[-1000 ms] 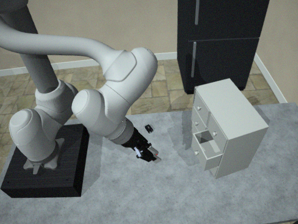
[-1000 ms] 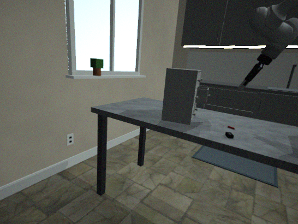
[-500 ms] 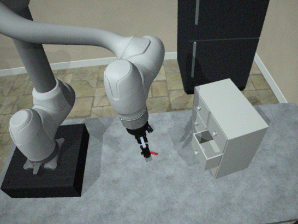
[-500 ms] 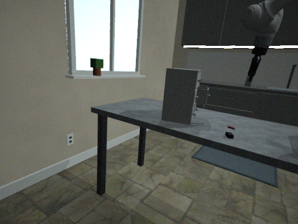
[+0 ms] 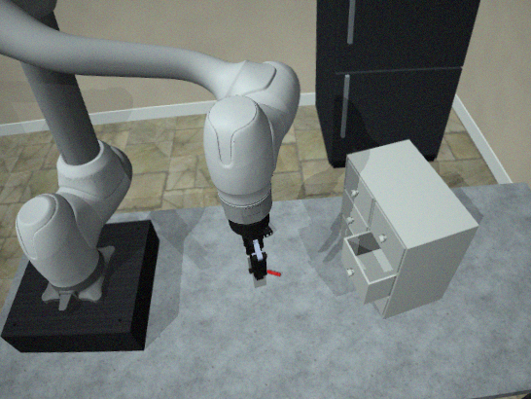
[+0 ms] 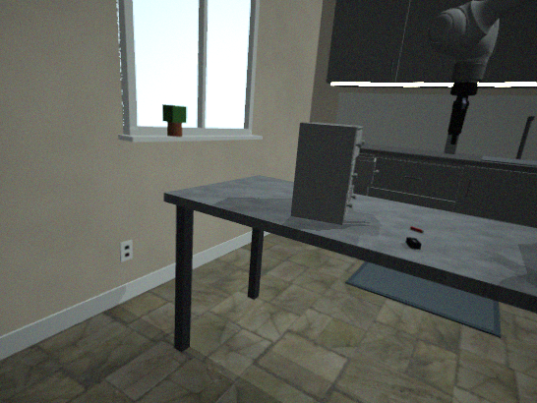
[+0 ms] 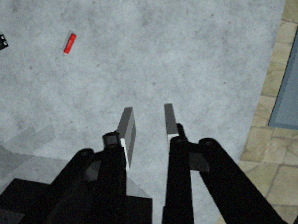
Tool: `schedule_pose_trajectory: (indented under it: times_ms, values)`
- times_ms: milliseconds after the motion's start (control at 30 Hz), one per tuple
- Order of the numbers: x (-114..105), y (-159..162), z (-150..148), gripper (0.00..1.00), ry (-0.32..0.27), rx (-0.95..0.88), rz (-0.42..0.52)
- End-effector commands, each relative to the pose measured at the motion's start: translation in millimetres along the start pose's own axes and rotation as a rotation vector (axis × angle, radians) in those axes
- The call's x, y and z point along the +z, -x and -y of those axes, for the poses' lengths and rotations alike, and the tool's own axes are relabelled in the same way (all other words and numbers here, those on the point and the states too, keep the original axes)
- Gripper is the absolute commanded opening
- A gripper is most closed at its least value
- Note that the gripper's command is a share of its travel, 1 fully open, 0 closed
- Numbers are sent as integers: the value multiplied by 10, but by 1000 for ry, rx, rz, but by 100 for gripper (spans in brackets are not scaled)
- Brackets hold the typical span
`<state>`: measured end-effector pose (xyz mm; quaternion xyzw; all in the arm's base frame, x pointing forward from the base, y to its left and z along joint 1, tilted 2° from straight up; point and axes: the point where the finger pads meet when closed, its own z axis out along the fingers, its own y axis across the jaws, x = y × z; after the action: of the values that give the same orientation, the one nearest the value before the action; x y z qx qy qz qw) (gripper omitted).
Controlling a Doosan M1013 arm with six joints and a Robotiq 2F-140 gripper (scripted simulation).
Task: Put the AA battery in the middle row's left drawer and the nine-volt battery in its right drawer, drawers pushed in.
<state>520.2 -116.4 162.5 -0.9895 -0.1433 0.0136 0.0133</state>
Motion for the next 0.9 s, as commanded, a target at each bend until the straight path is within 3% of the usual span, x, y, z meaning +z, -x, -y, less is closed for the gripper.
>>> schedule_pose_trajectory:
  times_ms: [0, 500, 867]
  values:
    - [-1, 0, 0, 20, 0, 0, 0]
    - [44, -53, 66, 20, 0, 33, 0]
    - [603, -596, 970, 20, -1, 449, -1]
